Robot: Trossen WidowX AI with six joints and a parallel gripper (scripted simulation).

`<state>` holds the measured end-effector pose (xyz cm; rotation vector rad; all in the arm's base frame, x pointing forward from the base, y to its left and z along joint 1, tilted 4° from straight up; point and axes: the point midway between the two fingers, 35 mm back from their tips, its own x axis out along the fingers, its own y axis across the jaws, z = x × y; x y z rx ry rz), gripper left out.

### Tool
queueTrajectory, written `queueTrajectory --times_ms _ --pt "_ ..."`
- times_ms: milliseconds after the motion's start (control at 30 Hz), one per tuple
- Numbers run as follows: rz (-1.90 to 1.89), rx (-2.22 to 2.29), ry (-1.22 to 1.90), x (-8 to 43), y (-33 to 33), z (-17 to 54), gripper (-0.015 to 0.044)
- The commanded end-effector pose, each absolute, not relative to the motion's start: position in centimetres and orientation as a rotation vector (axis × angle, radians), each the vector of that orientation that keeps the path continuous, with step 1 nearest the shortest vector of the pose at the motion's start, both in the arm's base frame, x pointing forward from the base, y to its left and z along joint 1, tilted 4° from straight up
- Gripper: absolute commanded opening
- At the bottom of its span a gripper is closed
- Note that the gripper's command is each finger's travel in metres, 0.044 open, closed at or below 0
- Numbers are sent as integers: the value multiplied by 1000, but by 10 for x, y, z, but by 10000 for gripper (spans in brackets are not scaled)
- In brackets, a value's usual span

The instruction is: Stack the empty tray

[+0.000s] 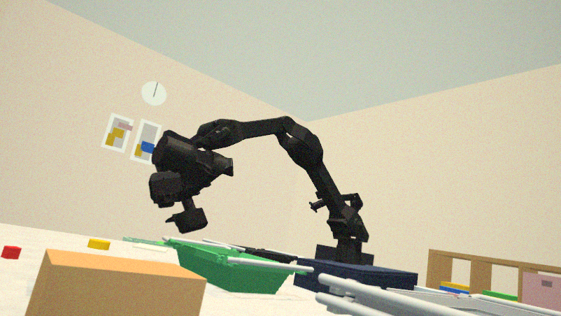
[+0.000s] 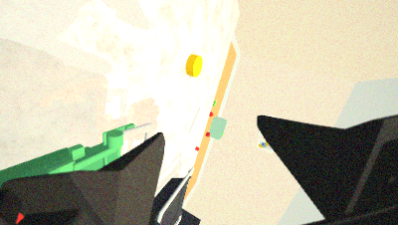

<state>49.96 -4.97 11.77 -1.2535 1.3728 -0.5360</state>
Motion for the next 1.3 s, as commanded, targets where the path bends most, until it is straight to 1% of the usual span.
queueTrajectory --times_ms 0,200,367,467,567,600,700,900,1067,1267 --pt "-536 -1254 1373 500 -50 118 374" --pt "-538 -1251 1370 500 -50 120 216" --pt "-577 -1194 1324 500 -47 168 88" --pt "-609 -1143 1282 494 -47 210 88" --pt "-622 -1123 1266 491 -47 227 88" --pt "-586 -1162 1316 496 -49 190 88" --pt "-449 -1004 1412 481 -74 164 88" --pt "-112 -539 1525 432 -109 111 88" --pt "100 -189 1480 396 -112 91 88" --pt "107 -176 1476 395 -112 91 88"
